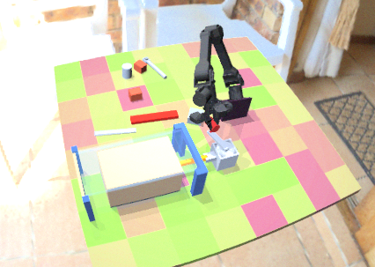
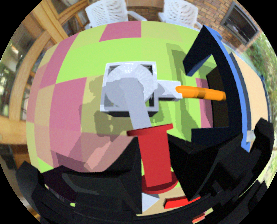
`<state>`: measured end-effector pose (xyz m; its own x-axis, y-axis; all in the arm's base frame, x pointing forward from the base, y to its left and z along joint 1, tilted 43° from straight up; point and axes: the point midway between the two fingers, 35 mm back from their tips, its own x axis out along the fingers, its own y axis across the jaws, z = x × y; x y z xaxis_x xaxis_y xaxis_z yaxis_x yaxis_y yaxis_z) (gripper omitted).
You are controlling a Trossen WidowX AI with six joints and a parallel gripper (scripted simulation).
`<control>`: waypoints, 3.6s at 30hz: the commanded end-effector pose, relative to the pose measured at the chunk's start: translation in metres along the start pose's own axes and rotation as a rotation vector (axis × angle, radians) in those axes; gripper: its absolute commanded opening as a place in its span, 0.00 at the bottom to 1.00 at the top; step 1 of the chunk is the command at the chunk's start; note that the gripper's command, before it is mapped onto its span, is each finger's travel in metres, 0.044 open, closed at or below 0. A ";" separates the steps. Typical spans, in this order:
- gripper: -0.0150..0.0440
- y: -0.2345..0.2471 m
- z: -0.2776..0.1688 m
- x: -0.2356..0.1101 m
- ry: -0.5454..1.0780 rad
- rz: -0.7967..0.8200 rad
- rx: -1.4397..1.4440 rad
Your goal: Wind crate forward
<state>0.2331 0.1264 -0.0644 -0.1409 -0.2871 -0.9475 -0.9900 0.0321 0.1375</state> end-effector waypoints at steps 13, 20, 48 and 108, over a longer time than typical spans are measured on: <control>0.25 -0.037 0.010 0.004 -0.002 -0.042 0.009; 0.25 -0.046 0.016 0.006 -0.002 -0.043 0.010; 0.25 -0.073 0.045 0.018 -0.004 -0.045 0.010; 0.25 -0.078 0.125 0.052 -0.010 -0.047 0.010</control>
<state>0.3100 0.2120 -0.1497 -0.0860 -0.3053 -0.9484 -0.9962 0.0375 0.0783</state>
